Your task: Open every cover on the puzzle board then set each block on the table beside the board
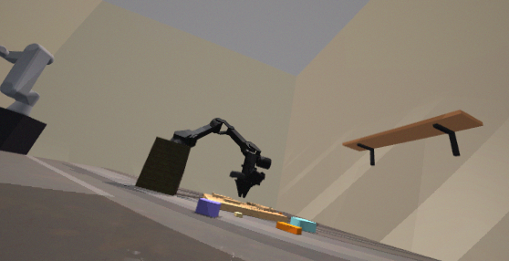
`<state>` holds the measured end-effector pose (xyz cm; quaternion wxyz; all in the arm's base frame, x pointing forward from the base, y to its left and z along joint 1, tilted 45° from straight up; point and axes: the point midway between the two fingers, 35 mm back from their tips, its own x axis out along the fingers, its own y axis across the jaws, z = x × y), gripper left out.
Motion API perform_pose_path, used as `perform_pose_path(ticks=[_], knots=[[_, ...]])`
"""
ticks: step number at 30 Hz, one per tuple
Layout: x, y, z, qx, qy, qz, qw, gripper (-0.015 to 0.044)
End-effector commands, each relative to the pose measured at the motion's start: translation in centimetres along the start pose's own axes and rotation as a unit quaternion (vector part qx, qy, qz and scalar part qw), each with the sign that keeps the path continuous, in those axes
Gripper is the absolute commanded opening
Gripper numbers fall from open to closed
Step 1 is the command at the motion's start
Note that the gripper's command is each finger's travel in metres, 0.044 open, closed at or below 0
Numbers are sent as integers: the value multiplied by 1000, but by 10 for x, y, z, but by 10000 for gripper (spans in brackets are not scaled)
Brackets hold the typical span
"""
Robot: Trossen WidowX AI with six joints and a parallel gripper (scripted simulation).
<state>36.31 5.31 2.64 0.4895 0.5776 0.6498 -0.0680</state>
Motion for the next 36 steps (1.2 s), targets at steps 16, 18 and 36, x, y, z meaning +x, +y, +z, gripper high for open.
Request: perform_pose_path(ticks=[16, 18, 36], knots=[[17, 0, -1, 3, 2, 1, 1000, 144], [19, 0, -1, 3, 2, 1, 1000, 144], [22, 0, -1, 3, 2, 1, 1000, 144]])
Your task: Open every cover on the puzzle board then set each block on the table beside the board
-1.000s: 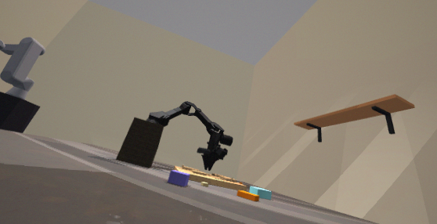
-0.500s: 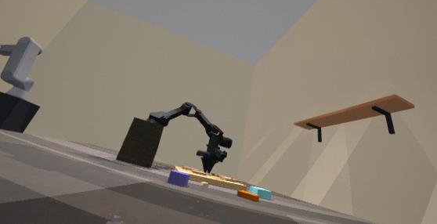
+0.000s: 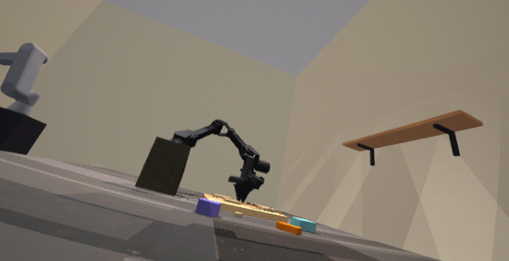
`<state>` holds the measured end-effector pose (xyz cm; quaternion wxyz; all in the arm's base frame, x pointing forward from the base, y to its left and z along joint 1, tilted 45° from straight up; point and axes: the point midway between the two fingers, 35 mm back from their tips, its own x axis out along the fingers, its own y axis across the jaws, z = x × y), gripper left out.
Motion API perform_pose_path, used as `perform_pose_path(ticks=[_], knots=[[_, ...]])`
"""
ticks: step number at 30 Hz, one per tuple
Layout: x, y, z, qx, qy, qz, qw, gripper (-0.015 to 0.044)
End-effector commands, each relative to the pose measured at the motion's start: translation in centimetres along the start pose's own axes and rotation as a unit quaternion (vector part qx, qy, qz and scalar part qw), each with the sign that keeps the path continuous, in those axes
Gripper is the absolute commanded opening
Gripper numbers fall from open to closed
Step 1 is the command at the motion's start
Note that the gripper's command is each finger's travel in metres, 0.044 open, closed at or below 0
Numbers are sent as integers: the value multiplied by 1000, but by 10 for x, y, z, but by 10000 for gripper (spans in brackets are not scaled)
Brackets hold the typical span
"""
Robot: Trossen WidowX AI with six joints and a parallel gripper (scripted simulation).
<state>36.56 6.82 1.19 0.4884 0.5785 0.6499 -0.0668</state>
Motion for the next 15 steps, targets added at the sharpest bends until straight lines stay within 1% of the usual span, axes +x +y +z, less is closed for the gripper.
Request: perform_pose_path(ticks=[1, 15], knots=[[1, 0, 0, 2, 1, 0, 1000, 144], [11, 0, 0, 2, 1, 0, 1000, 144]])
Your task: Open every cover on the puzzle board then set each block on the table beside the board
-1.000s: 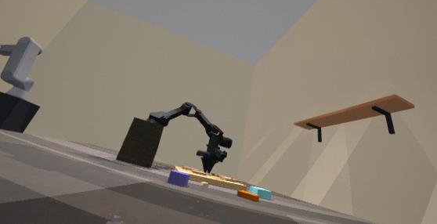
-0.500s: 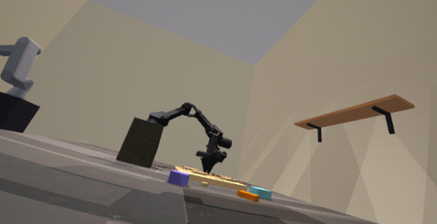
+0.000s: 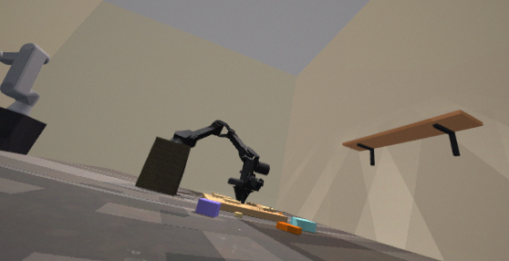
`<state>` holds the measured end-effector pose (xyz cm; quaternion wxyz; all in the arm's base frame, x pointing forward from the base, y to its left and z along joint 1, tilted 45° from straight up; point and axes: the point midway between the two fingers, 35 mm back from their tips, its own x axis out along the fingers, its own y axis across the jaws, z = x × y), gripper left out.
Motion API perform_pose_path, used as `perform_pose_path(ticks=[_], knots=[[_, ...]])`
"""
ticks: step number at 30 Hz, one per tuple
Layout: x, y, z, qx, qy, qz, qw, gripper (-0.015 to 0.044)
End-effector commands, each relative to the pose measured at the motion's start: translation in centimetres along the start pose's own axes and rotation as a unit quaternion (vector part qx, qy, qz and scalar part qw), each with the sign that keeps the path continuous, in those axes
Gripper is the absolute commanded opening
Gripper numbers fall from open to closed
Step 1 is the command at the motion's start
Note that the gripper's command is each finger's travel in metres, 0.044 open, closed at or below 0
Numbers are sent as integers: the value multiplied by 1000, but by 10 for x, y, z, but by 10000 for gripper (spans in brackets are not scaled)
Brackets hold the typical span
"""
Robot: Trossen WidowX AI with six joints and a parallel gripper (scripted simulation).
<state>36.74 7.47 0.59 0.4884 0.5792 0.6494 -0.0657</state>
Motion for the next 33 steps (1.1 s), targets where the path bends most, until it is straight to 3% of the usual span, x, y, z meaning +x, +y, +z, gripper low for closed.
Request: perform_pose_path(ticks=[1, 12, 33], knots=[[2, -1, 0, 3, 0, -1, 1000, 144], [1, 0, 0, 0, 1, -1, 1000, 80], [-20, -1, 1, 1, 0, -1, 1000, 80]])
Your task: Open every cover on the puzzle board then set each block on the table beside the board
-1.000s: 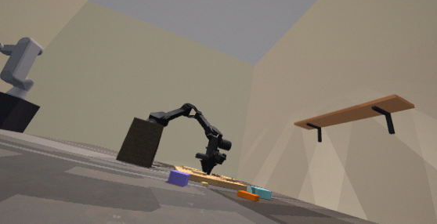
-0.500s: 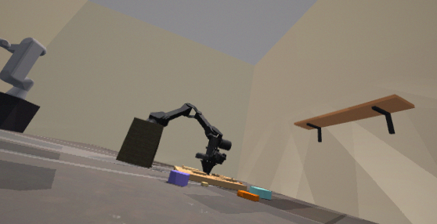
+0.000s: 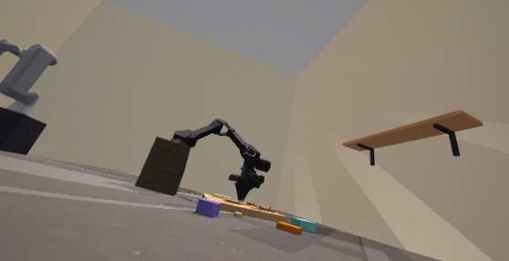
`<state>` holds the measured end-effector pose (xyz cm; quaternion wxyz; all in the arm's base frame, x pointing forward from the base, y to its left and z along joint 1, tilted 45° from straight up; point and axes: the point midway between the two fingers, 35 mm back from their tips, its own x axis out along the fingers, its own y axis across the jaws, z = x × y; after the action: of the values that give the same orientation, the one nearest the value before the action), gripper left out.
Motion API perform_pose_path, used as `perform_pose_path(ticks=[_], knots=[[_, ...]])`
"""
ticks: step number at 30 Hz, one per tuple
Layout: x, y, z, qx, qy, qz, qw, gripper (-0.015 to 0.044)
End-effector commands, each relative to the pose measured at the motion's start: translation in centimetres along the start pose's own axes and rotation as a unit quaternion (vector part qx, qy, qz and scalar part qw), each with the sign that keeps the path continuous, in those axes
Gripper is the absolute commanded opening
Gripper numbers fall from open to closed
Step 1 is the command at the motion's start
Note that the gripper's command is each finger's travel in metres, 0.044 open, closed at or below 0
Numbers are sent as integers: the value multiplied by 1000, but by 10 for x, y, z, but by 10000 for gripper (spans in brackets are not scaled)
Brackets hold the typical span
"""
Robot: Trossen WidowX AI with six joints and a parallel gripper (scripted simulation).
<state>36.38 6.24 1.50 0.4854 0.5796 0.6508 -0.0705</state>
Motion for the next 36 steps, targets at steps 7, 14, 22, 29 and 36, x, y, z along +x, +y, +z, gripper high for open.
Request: perform_pose_path(ticks=[7, 14, 22, 29, 36], knots=[[-14, 1, 0, -3, 0, 2, 1000, 80], [-23, 0, 0, -3, 0, 2, 1000, 80], [-35, 0, 0, -2, -1, 1, 1000, 80], [-53, 0, 1, -2, -1, 1, 1000, 80], [-70, 0, 1, -2, -1, 1, 1000, 80]])
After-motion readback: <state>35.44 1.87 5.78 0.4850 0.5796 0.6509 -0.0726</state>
